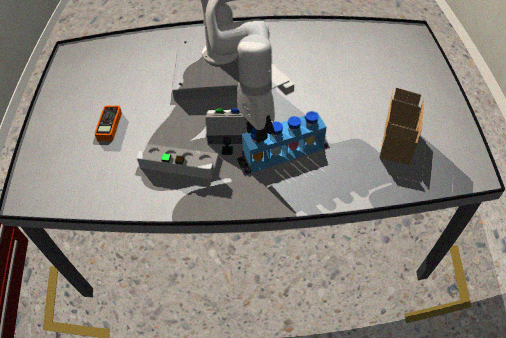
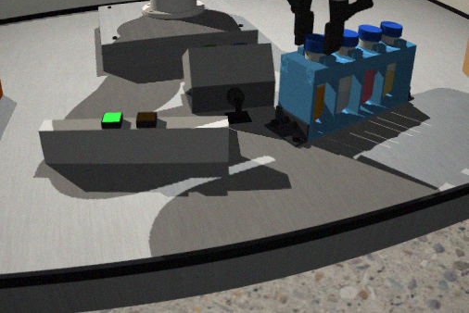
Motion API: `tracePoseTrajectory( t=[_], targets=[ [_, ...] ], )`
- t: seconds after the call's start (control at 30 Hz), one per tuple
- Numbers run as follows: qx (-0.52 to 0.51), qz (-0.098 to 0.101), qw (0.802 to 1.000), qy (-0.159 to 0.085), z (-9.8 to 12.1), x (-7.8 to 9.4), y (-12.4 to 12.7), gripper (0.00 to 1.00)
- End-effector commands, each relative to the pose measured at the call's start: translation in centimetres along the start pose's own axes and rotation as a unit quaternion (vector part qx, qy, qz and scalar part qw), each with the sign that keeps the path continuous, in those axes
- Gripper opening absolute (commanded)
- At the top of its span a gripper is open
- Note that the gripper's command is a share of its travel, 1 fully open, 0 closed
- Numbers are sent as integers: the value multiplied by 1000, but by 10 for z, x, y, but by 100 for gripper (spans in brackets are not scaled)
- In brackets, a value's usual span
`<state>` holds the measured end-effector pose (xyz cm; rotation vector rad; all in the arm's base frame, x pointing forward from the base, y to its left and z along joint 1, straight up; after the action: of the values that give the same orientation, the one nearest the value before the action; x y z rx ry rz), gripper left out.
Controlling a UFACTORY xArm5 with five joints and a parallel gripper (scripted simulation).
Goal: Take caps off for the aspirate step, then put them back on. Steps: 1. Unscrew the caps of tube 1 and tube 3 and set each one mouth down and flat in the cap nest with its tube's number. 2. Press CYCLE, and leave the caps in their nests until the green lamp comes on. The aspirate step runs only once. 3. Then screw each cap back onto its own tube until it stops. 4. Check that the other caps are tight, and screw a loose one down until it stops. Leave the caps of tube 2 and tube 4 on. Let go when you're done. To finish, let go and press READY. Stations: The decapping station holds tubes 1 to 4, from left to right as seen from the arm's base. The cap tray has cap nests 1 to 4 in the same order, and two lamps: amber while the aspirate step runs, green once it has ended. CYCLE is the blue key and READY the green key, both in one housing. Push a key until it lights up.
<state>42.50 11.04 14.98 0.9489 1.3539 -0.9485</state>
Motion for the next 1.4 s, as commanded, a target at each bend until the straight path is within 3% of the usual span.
tracePoseTrajectory(
  t=[0.0, 0.6, 0.9, 1.07, 1.1, 1.37],
  targets=[
    [0, 2, 1000, 0, 0, -1, 1, 0],
    [149, 2, 989, 0, 0, -1, 1, 0],
    [238, 2, 971, 0, 0, -1, 1, 0],
    [242, 2, 970, 0, 0, -1, 1, 0],
    [242, 2, 970, 0, 0, -1, 1, 46],
    [242, 2, 970, 0, 0, -1, 1, 46]
  ],
)
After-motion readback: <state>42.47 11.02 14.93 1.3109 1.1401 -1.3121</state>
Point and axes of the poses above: the point where the finger pads meet when closed, its own x axis out along the fingers, its own y axis across the jaws, z = x × y, the point moved 7 cm from there along -x, back along the fingers, and after that the axes turned 13 degrees about x, right-handed, at the moved point
